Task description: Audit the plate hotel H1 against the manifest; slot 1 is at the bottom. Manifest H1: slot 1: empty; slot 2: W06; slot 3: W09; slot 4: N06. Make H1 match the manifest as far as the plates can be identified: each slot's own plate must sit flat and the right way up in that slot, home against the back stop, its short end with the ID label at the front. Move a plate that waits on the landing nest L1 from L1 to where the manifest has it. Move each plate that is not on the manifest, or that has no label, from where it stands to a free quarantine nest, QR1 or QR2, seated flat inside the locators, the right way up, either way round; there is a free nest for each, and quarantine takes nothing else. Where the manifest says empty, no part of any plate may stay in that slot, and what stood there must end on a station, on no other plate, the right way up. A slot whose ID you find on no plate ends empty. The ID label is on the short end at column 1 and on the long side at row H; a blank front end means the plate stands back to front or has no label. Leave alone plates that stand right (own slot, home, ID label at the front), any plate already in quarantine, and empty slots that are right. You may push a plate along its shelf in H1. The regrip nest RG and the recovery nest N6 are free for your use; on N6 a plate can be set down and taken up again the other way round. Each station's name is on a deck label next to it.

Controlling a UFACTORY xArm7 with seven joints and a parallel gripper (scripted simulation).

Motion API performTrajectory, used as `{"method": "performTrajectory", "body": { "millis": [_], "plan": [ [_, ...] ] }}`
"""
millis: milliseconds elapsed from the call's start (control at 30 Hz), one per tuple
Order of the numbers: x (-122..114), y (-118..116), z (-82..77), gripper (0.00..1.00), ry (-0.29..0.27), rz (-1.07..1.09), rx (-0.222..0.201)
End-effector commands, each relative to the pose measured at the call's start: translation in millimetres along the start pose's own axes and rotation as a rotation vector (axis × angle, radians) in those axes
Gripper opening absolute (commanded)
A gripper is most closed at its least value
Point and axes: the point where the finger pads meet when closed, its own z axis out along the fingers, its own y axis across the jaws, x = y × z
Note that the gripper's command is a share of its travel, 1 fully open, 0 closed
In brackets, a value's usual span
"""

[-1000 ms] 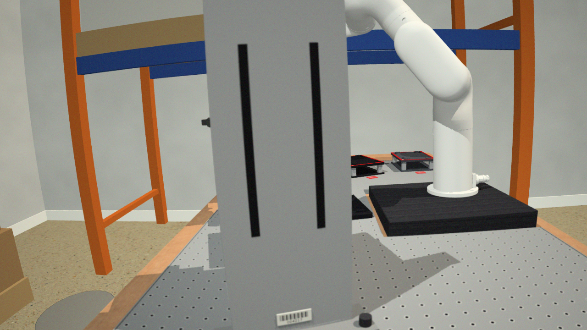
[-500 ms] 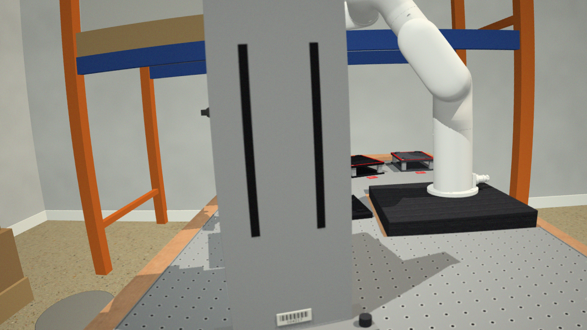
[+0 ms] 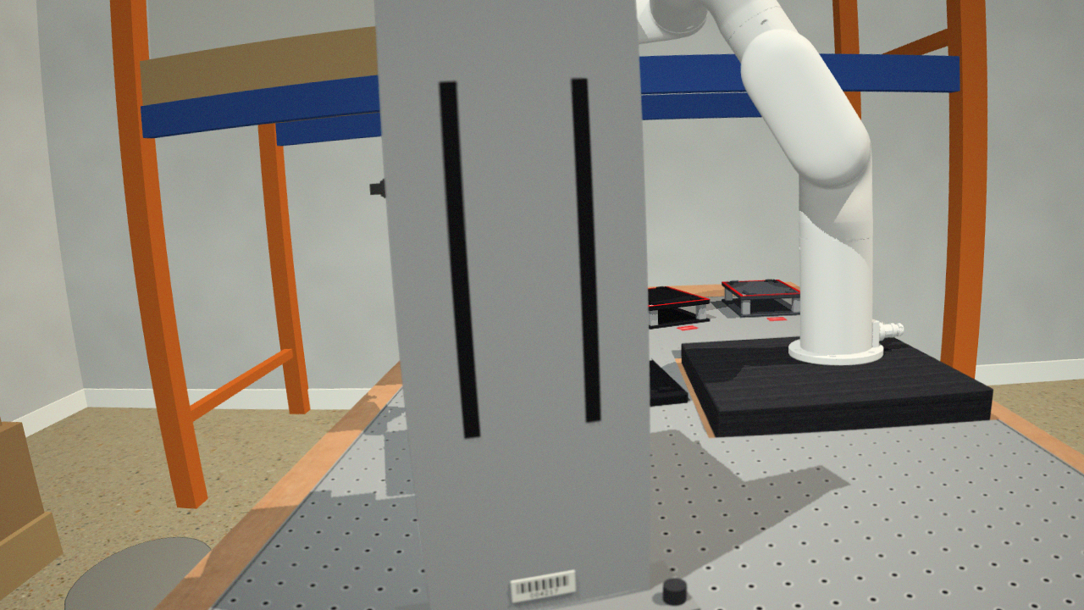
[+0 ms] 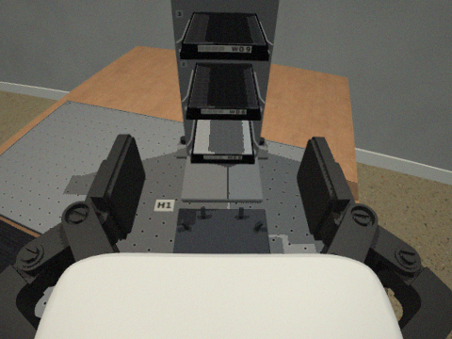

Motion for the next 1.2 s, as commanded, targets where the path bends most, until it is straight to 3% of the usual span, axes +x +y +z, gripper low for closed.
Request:
{"method": "performTrajectory", "body": {
  "millis": [0, 1167],
  "plan": [
    [6, 1, 6.1, 1.0, -0.001, -0.004, -0.001],
    [55, -1, 72.6, 1.0, -0.001, -0.004, -0.001]
  ]
}}
